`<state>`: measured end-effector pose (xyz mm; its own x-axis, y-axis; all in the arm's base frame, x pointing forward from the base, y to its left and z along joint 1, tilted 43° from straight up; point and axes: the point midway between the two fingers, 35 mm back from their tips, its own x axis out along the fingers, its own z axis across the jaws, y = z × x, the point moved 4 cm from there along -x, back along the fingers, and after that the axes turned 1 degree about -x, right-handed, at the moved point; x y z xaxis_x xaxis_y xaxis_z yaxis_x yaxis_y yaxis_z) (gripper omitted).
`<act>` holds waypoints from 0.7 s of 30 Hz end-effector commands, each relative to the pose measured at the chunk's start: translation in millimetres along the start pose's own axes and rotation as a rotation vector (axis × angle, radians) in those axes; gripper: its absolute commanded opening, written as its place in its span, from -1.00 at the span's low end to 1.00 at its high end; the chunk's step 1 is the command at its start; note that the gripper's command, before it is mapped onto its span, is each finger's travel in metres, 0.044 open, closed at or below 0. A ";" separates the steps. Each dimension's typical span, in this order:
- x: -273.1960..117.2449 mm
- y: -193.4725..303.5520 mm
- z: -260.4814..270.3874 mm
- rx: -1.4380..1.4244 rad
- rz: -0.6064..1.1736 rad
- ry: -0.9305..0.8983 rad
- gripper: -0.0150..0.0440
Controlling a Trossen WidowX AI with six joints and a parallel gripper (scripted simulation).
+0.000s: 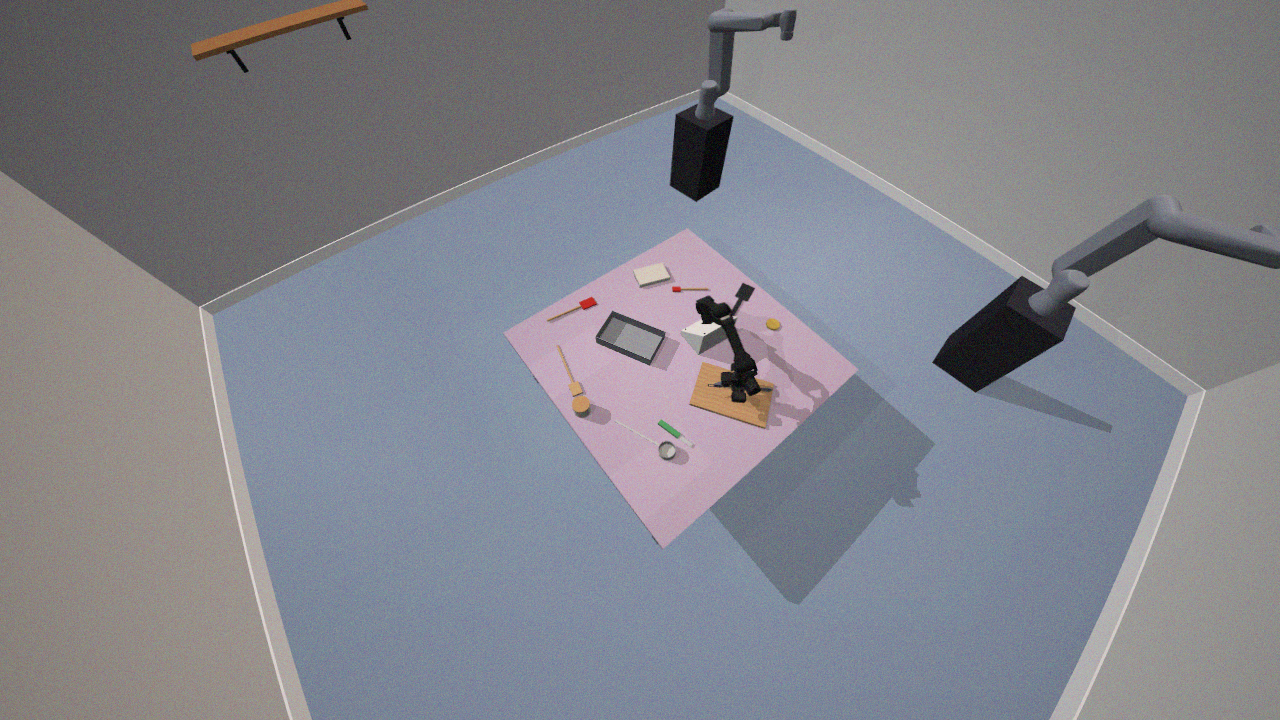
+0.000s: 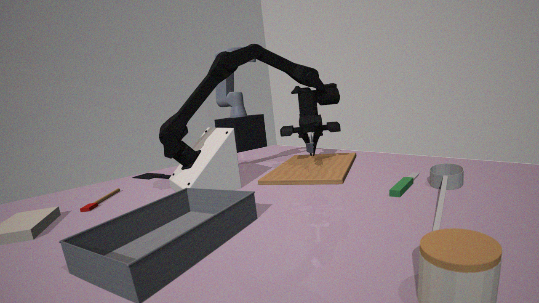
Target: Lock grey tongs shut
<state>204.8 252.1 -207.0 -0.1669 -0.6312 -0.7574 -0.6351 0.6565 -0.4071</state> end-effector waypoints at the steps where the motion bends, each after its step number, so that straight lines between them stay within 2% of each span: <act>1: -0.2 0.0 0.1 0.000 0.000 0.000 -0.20; 14: -0.2 0.0 0.1 0.000 0.000 0.000 0.96; 18: -2.4 -2.1 0.0 0.000 0.000 0.000 1.00; 21: -20.4 -20.2 -1.4 -0.004 0.003 -0.001 1.00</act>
<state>207.6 251.0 -200.8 -0.1726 -0.6347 -0.7532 -0.6380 0.6546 -0.4054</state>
